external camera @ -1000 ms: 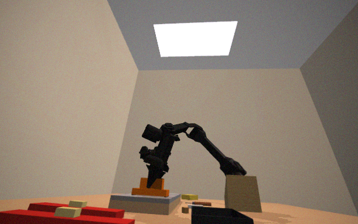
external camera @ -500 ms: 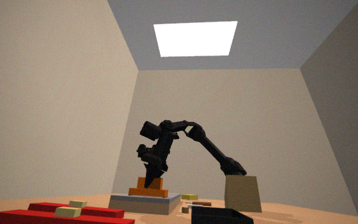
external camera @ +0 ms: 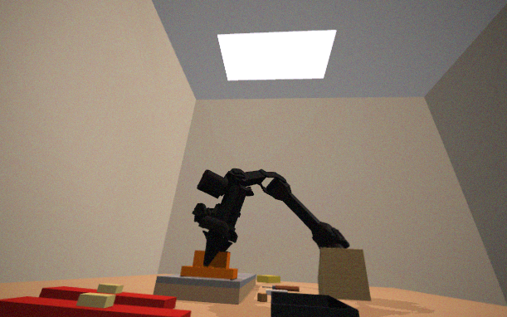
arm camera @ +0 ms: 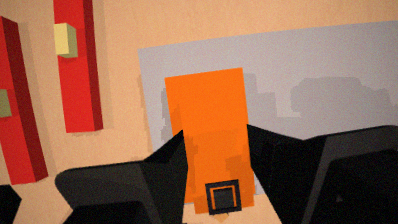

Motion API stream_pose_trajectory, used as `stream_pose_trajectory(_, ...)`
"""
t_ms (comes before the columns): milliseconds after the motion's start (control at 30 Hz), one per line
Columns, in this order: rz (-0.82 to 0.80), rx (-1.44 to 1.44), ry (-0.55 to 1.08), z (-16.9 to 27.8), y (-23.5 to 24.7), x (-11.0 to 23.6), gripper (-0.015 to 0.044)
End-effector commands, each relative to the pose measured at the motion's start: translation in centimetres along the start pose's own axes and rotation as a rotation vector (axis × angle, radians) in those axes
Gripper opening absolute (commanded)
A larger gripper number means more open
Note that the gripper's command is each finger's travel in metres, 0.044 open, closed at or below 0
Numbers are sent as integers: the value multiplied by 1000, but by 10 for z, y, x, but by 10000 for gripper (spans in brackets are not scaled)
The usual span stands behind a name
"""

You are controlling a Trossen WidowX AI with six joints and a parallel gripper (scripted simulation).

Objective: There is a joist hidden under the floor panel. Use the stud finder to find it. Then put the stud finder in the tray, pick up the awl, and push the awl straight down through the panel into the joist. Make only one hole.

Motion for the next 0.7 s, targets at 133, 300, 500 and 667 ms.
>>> stream_pose_trajectory(133, -2, -3, 3, -1, -6, 0, 0)
stream_pose_trajectory(300, -1, -3, 4, -2, -15, 0, 0)
stream_pose_trajectory(500, -1, -3, 4, -4, -27, -1, 0)
stream_pose_trajectory(667, 0, -2, 4, -6, -36, -1, 0)
Point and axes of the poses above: the point midway between the two fingers, 35 mm back from their tips, its own x axis back along the fingers, its own y axis across the jaws, z = x × y, the point moved 8 cm from there along x, back along the fingers, and after that the axes turned 9 degrees about -x, right-handed, at the moved point
